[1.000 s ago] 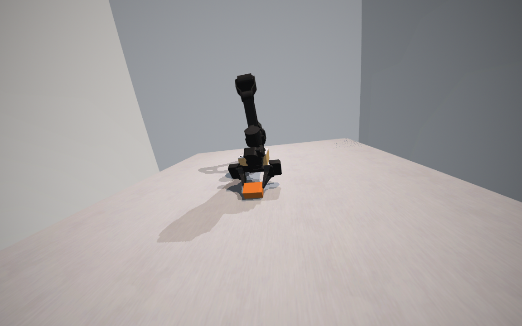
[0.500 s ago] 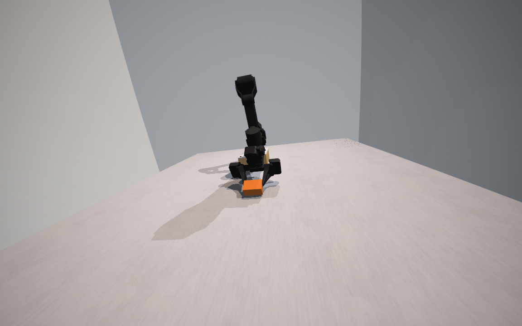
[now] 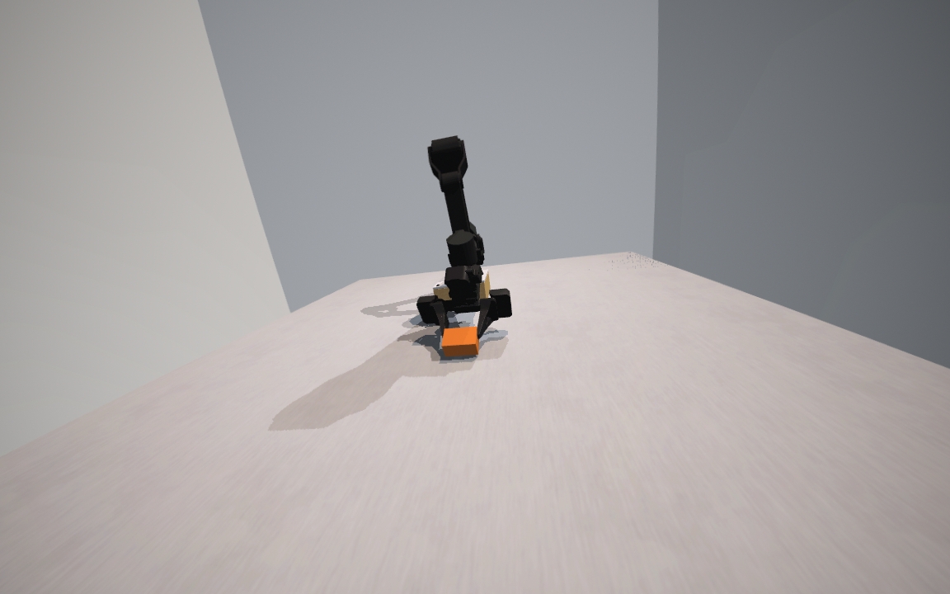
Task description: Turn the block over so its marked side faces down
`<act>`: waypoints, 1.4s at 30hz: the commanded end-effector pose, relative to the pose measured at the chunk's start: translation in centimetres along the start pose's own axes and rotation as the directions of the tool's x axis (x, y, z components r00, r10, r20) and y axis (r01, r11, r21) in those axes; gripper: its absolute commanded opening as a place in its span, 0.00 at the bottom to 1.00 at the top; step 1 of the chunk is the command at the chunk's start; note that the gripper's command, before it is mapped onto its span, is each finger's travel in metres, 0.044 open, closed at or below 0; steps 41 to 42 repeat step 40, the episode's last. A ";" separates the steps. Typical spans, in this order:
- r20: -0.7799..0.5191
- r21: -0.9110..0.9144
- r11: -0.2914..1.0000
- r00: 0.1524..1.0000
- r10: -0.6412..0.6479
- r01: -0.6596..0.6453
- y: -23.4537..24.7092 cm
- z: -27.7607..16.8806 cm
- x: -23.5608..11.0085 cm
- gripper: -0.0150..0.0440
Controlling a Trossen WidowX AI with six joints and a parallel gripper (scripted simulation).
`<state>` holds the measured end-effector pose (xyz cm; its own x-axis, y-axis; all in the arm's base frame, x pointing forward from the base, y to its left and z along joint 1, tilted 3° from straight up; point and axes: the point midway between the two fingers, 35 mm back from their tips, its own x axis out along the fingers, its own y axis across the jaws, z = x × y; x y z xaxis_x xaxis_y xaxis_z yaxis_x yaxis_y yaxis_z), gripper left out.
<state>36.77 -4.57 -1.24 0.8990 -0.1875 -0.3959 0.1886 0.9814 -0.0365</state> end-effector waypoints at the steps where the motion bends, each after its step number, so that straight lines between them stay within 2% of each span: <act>1: 0.002 -0.005 1.000 1.000 -0.004 0.004 -0.1 0.0 0.0 0.70; 8: 0.002 -0.005 1.000 1.000 -0.004 0.004 -0.1 0.0 0.0 1.00; 42: 0.002 -0.005 1.000 1.000 -0.004 0.004 -0.1 0.0 0.0 1.00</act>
